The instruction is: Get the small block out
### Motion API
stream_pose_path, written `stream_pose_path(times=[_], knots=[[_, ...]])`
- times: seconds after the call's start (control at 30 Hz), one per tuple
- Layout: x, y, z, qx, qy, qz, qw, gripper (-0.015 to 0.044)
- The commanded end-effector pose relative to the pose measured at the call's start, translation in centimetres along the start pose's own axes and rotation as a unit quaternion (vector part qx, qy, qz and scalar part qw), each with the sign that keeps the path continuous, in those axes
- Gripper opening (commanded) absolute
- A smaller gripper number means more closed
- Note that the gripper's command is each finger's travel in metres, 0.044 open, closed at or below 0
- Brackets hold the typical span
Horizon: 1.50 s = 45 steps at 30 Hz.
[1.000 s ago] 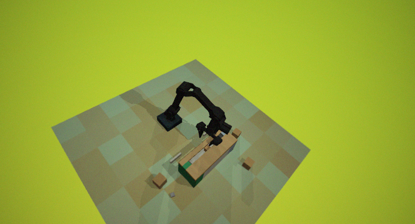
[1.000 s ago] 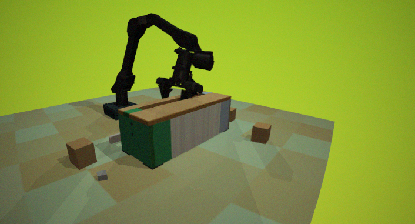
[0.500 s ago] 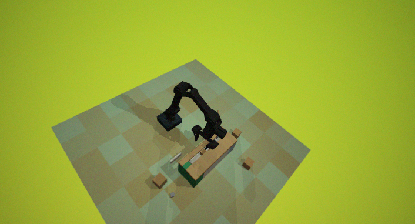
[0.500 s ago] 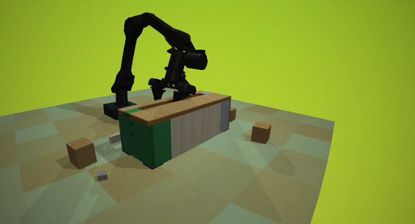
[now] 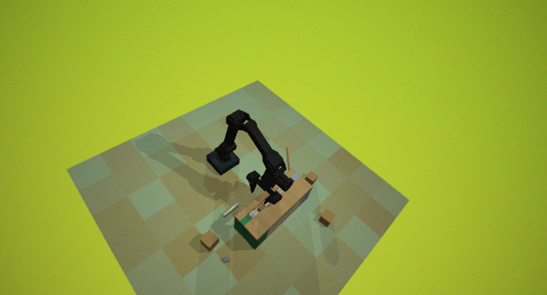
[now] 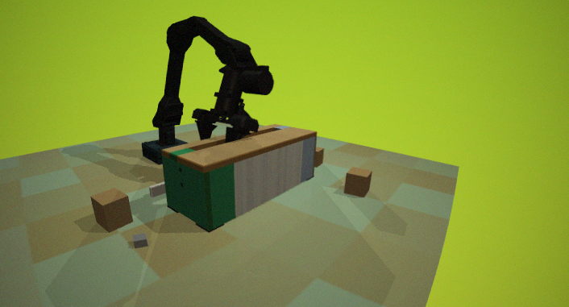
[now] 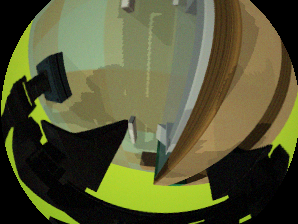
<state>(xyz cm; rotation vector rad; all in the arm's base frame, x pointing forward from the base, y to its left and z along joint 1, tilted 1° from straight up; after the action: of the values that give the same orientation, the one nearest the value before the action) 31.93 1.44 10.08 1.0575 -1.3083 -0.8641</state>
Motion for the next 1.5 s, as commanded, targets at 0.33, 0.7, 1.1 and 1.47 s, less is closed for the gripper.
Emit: stream_pose_path(times=[0.33,0.7,1.1,1.47], knots=[[3.5,-1.1,-0.1,0.002,0.001,0.004,1.000,0.0400],[6.2,-2.0,-0.2,0.002,0.001,0.005,1.000,0.0400],[8.6,-2.5,-0.3,0.002,0.001,0.006,1.000,0.0400],[10.2,3.4,-0.2,-0.002,-0.001,0.008,1.000,0.0400]])
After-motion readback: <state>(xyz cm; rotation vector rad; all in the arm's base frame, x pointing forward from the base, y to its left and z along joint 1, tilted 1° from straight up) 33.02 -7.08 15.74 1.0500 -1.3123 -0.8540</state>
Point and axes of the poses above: the point midway between the two fingers, 35 mm back from their tips, its own y axis back along the fingers, its own z axis across the jaws, x = y × z, the point moved 2 cm from there along y, back along the fingers, and after that the axes turned 2 degrees about -y, right-handed, at the moved point
